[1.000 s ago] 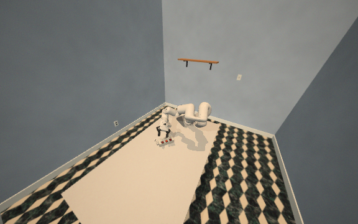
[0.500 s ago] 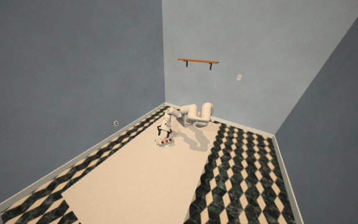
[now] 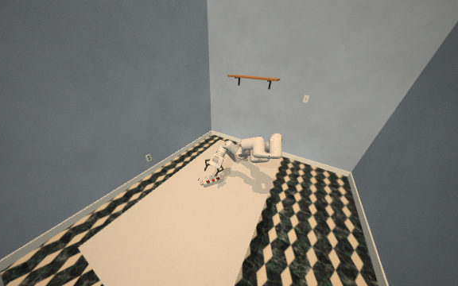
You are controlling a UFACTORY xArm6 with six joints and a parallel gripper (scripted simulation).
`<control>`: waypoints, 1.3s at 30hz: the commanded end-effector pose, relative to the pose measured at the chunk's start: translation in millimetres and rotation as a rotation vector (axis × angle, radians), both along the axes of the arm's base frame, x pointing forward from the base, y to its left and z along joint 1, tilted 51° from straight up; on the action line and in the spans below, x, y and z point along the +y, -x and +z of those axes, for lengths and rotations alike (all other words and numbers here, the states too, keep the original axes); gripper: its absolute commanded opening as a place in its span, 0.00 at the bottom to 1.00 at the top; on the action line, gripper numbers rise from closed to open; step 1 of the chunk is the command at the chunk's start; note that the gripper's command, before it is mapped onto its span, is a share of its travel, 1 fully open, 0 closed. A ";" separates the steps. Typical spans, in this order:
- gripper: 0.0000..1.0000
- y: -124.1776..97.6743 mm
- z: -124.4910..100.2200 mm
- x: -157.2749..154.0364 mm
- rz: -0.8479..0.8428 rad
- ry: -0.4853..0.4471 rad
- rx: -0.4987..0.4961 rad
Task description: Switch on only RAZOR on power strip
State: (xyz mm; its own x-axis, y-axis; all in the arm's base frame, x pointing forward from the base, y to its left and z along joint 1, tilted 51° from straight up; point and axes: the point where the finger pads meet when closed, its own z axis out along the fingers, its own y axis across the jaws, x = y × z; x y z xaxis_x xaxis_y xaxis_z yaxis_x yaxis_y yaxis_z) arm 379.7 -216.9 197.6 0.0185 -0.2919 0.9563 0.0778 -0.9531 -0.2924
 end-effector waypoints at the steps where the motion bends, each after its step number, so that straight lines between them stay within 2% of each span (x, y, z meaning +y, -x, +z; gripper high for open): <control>1: 1.00 -0.3 -0.7 -0.2 -0.055 -0.069 0.079; 2: 1.00 1.2 -1.9 0.8 -0.085 -0.116 0.110; 4: 1.00 1.2 -1.9 0.8 -0.085 -0.116 0.110; 7: 1.00 3.4 -4.3 2.5 -0.140 -0.203 0.173; 9: 1.00 3.4 -4.3 2.5 -0.140 -0.203 0.173; 12: 1.00 5.8 -6.8 4.2 -0.196 -0.291 0.235; 14: 1.00 5.8 -6.8 4.2 -0.196 -0.291 0.235; 15: 1.00 7.4 -7.7 5.3 -0.226 -0.338 0.265; 17: 1.00 7.4 -7.7 5.3 -0.226 -0.338 0.265; 18: 1.00 9.2 -10.0 5.7 -0.259 -0.388 0.299; 20: 1.00 9.2 -10.0 5.7 -0.259 -0.388 0.299; 23: 1.00 12.7 -13.4 7.2 -0.326 -0.488 0.366; 25: 1.00 12.7 -13.4 7.2 -0.326 -0.488 0.366; 26: 1.00 14.1 -14.3 8.1 -0.360 -0.537 0.399; 28: 1.00 14.1 -14.3 8.1 -0.360 -0.537 0.399; 31: 1.00 15.7 -17.0 10.1 -0.421 -0.629 0.464; 34: 1.00 15.7 -17.0 10.1 -0.421 -0.629 0.464; 35: 1.00 16.6 -18.1 11.5 -0.441 -0.666 0.491; 39: 1.00 17.2 -19.1 12.9 -0.454 -0.697 0.516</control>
